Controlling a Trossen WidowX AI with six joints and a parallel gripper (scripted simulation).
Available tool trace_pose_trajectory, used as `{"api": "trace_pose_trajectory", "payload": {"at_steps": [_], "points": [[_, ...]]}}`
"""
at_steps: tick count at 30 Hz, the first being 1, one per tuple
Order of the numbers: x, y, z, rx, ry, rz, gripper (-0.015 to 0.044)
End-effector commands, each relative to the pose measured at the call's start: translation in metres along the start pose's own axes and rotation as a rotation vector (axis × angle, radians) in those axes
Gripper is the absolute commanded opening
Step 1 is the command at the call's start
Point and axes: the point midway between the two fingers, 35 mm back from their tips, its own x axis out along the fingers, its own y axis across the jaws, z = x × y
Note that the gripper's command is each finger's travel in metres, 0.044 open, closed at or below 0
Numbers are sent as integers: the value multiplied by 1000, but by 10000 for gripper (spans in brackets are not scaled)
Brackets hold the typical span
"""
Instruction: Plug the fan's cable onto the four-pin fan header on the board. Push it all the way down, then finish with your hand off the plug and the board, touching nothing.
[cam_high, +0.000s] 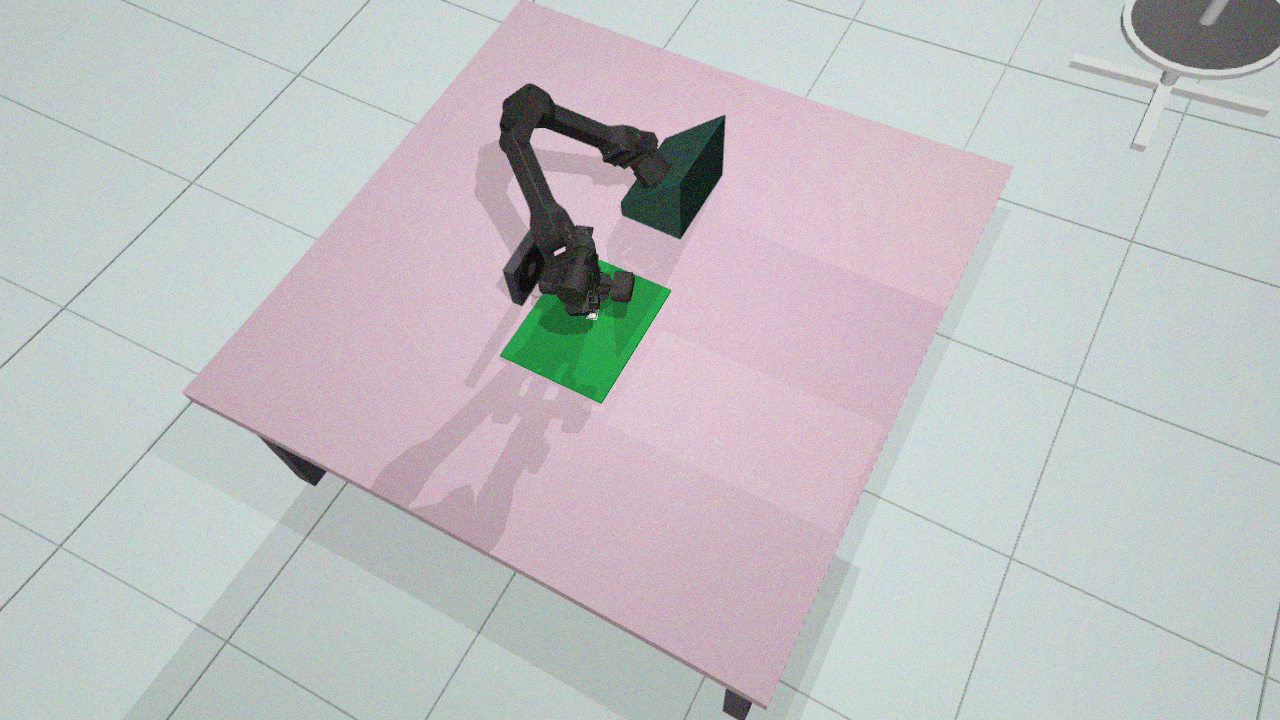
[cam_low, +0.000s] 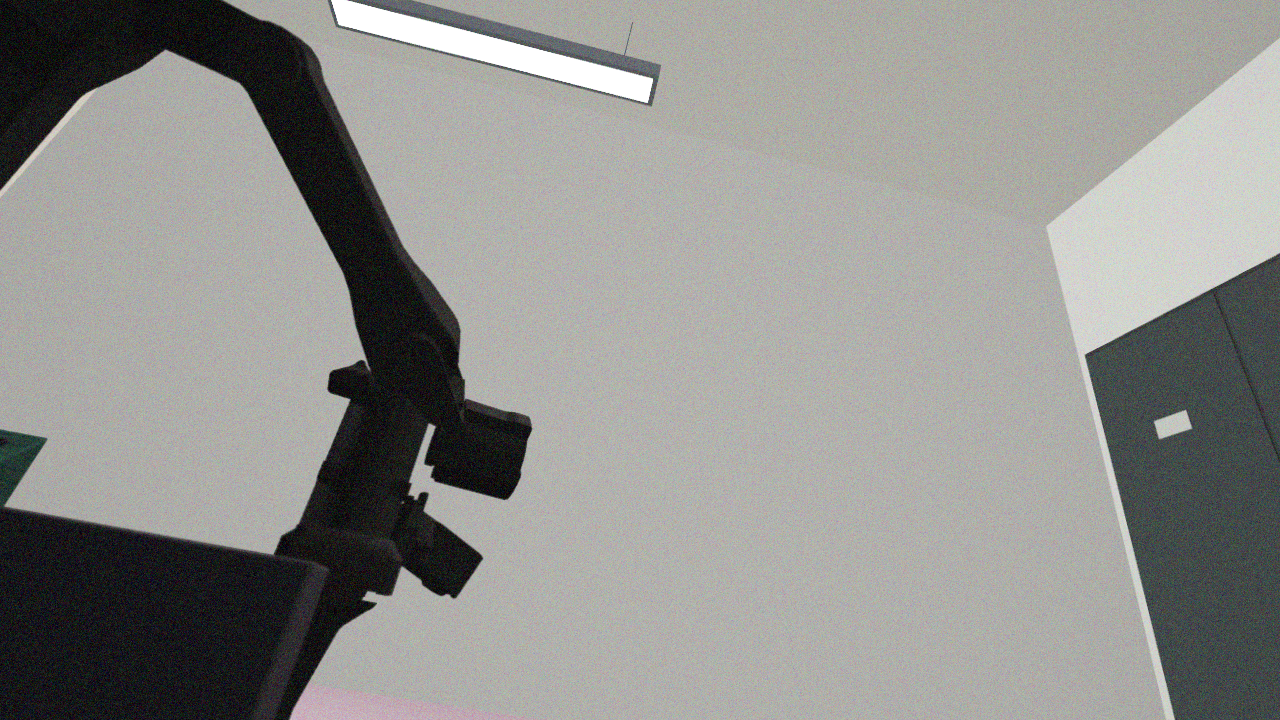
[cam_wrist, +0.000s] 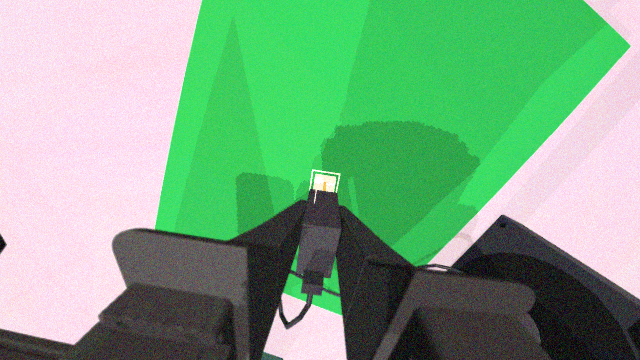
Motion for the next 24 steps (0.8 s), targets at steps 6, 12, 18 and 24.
{"api": "trace_pose_trajectory", "payload": {"at_steps": [6,12,18,24], "points": [[0,-2,2,10,-2,-5,0],[0,-2,1,7,-2,-5,0],[0,-1,0,1,-2,-5,0],[0,-1,-1,-4,-2,-4,0]]}}
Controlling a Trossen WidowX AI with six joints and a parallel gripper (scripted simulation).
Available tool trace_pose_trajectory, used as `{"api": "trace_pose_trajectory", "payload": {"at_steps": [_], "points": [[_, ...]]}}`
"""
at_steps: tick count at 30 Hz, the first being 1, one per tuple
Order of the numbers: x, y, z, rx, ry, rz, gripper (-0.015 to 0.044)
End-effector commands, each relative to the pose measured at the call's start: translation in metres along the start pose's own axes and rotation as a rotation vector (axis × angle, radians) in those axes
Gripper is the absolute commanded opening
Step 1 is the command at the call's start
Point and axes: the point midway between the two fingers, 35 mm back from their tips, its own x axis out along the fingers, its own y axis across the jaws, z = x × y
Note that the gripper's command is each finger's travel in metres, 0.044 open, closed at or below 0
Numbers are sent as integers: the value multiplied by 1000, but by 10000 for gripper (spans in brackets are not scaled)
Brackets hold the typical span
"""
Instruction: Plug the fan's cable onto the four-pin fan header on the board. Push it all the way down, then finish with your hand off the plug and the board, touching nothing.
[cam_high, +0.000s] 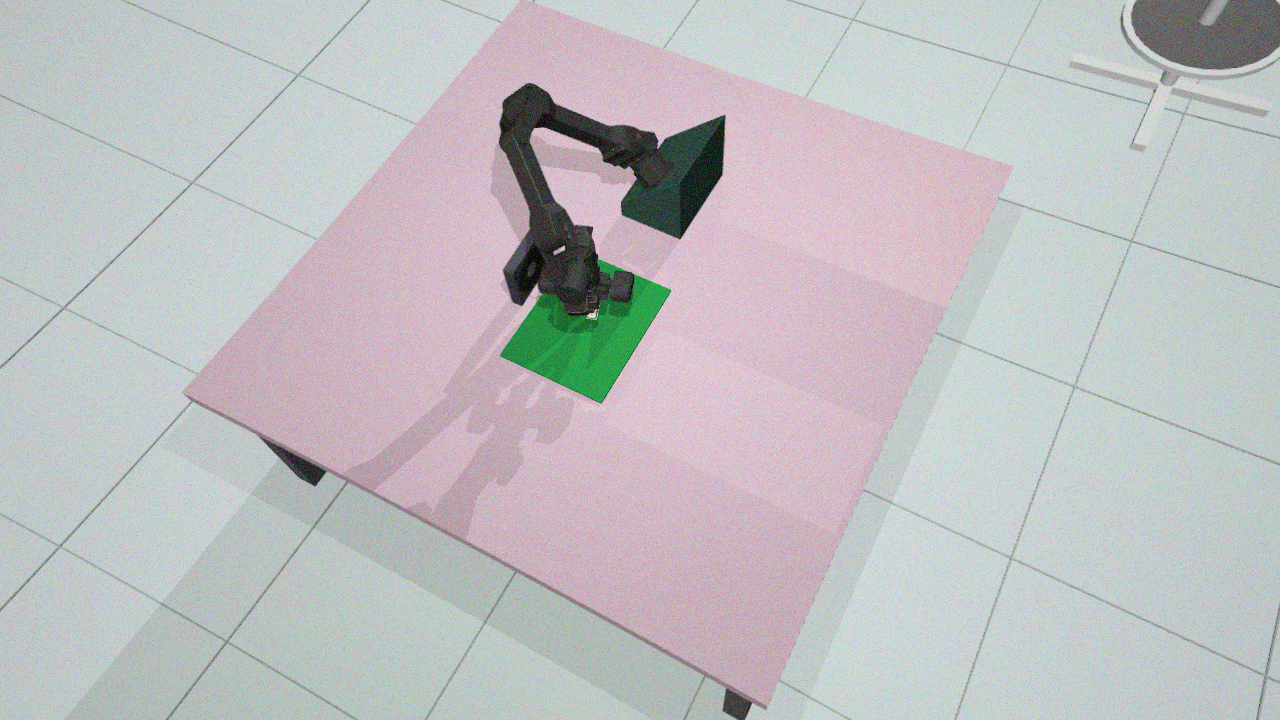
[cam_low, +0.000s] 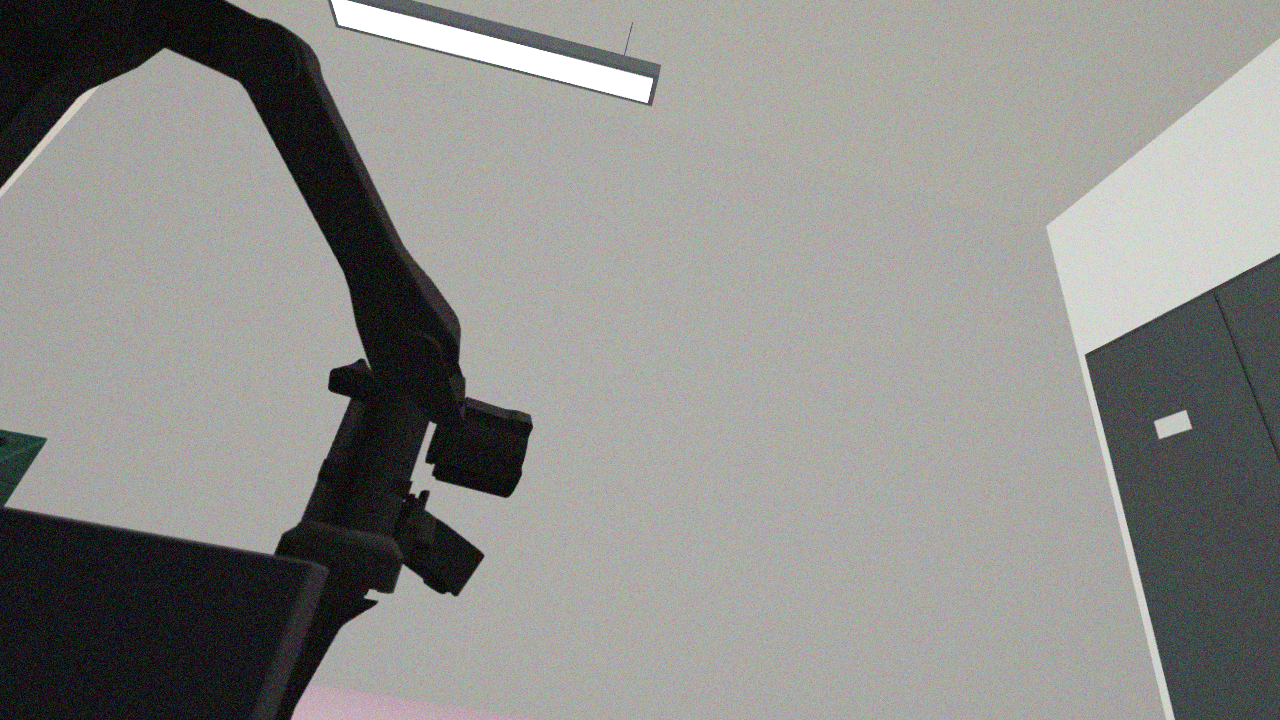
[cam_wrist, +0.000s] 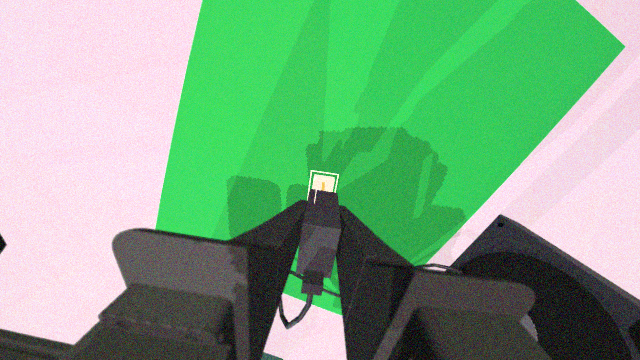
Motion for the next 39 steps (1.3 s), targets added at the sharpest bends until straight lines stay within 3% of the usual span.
{"api": "trace_pose_trajectory", "payload": {"at_steps": [1,39], "points": [[1,0,-1,-7,2,-4,0],[4,-1,0,-6,2,-5,0]]}}
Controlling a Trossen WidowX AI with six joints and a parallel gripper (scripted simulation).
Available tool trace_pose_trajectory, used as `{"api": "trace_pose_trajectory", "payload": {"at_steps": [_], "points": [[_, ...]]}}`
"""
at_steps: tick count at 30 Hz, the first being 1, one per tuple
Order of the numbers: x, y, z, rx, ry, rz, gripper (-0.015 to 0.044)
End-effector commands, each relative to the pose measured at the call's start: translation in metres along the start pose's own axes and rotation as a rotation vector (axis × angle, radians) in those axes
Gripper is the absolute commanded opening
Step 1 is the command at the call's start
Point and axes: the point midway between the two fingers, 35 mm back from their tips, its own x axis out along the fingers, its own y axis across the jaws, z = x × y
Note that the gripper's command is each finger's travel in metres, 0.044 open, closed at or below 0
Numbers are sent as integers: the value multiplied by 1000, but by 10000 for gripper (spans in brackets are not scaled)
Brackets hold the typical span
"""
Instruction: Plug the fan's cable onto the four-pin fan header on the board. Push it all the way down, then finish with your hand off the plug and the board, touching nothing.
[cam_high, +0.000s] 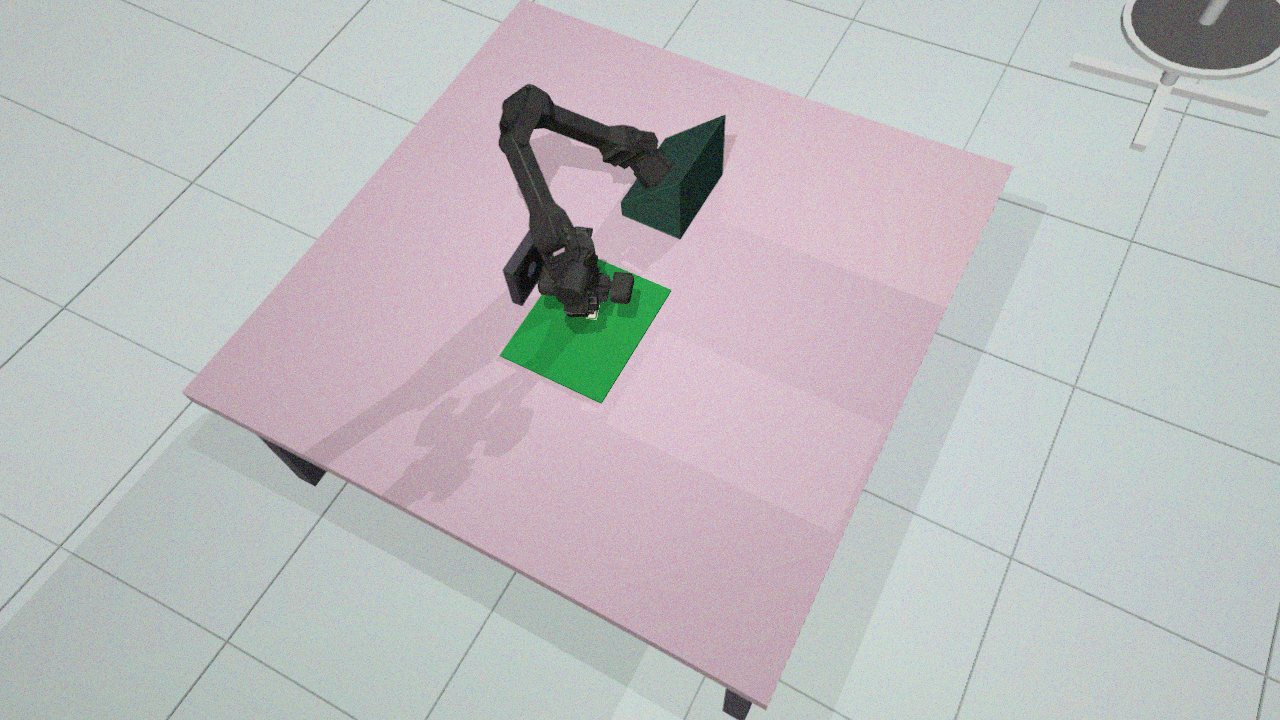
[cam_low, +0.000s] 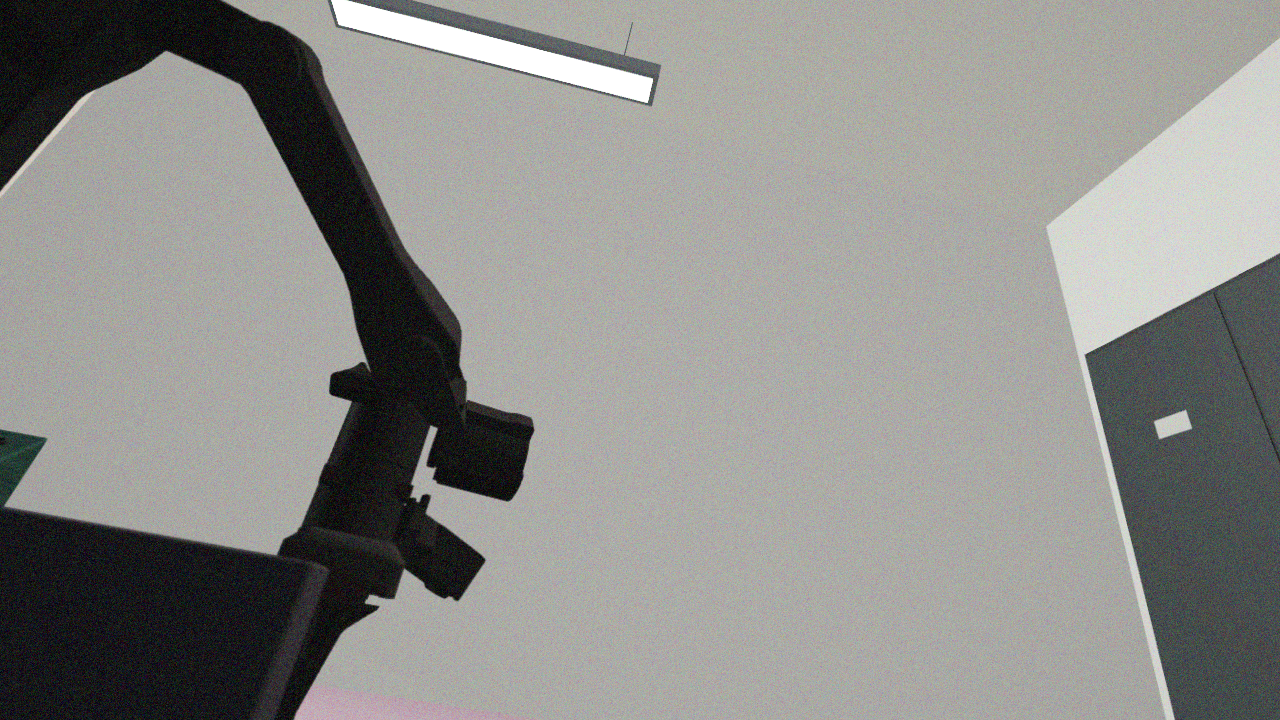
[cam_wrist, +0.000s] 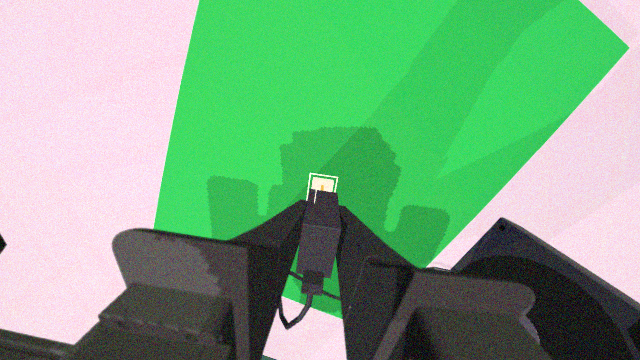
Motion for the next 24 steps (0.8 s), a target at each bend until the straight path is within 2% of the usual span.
{"api": "trace_pose_trajectory", "payload": {"at_steps": [1,24], "points": [[1,0,-1,-6,2,-5,0],[5,1,-3,-8,2,-5,0]]}}
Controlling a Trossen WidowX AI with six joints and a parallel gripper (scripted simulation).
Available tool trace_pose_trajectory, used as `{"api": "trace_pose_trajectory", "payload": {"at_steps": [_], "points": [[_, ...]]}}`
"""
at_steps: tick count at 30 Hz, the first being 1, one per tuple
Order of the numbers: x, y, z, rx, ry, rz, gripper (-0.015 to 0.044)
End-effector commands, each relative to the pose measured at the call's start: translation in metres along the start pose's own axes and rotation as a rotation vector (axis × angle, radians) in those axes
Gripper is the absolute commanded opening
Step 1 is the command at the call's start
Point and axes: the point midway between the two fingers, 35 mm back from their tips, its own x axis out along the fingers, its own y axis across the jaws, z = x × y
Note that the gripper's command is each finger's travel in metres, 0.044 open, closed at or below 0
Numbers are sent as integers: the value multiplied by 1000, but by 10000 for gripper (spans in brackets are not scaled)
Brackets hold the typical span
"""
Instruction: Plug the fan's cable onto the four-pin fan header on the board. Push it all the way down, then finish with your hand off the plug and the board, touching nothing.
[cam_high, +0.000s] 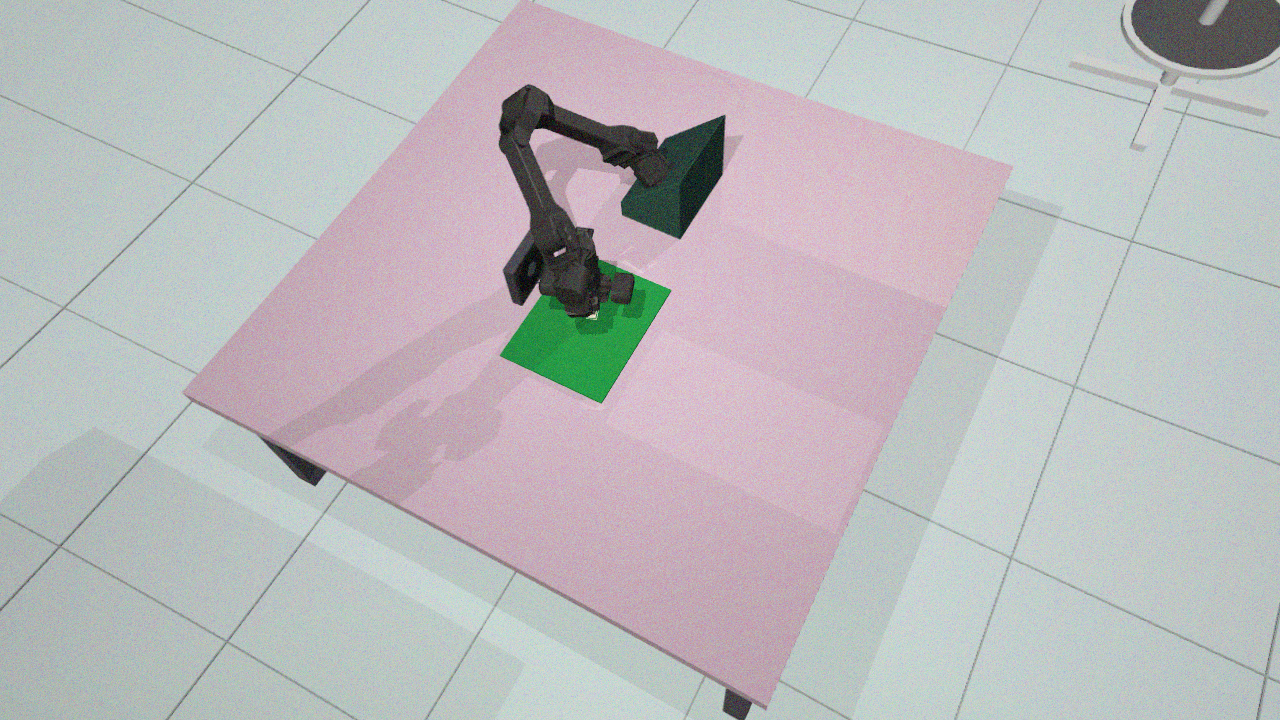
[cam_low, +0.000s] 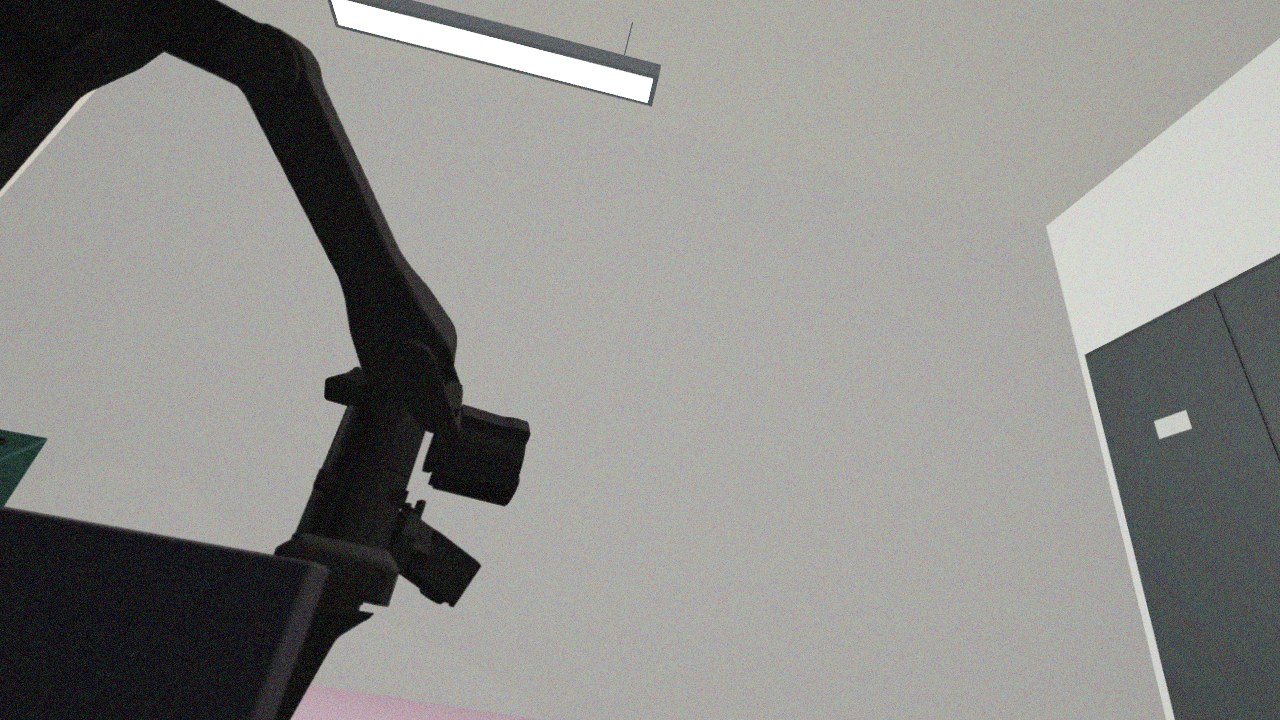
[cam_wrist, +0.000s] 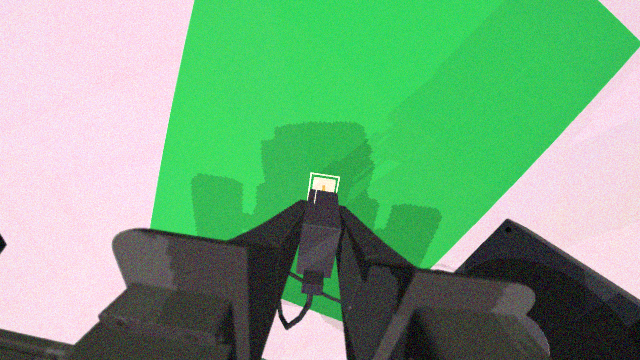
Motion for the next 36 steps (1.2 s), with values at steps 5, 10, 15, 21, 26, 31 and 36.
{"api": "trace_pose_trajectory", "payload": {"at_steps": [5,10,15,21,26,31,36], "points": [[1,0,0,-5,2,-5,0],[3,0,0,-5,2,-5,0],[7,0,0,-5,2,-5,0],[10,-1,0,-5,2,-6,0],[14,-1,0,-5,2,-6,0],[16,-1,0,-5,2,-6,0],[19,-1,0,-5,2,-6,0]]}}
